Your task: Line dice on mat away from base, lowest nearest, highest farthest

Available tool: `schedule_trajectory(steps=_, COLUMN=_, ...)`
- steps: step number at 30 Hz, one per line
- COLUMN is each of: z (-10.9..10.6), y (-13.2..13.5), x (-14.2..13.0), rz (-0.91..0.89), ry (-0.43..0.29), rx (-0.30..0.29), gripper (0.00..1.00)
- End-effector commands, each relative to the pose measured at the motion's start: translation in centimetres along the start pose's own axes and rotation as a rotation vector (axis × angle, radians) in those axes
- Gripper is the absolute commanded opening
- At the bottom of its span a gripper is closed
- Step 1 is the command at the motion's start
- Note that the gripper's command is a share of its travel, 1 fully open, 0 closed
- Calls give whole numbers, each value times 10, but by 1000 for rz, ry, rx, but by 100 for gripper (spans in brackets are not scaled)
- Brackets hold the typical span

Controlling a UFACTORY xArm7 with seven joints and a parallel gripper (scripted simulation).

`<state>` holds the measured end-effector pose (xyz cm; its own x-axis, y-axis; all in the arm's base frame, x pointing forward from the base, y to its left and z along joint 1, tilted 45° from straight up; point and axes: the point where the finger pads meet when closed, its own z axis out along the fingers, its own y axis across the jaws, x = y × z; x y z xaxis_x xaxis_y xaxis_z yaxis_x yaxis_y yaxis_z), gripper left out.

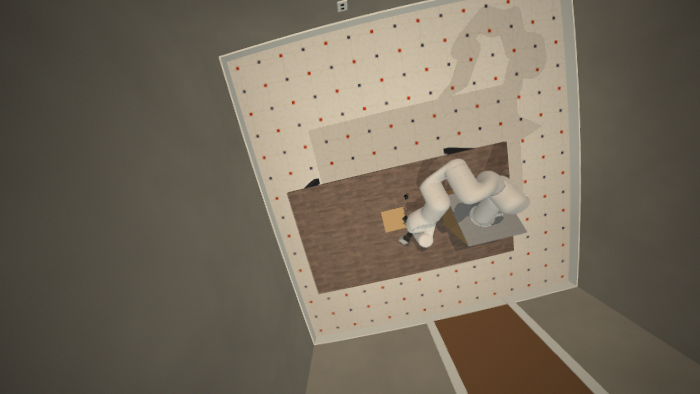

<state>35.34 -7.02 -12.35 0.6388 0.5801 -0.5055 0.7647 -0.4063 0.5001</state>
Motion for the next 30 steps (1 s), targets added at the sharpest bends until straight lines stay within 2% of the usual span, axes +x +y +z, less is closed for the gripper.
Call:
schedule_trajectory(steps=1, z=-1, y=0, x=2, rz=-1, ry=4, rx=-1, gripper=100)
schedule_trajectory(steps=15, z=-1, y=0, x=2, rz=-1, ry=4, rx=-1, gripper=100)
schedule_trajectory(steps=21, z=-1, y=-5, x=13, rz=-1, ry=4, rx=-1, gripper=100)
schedule_trajectory(steps=30, z=-2, y=-37, x=79, rz=-1, ry=4, rx=-1, gripper=100)
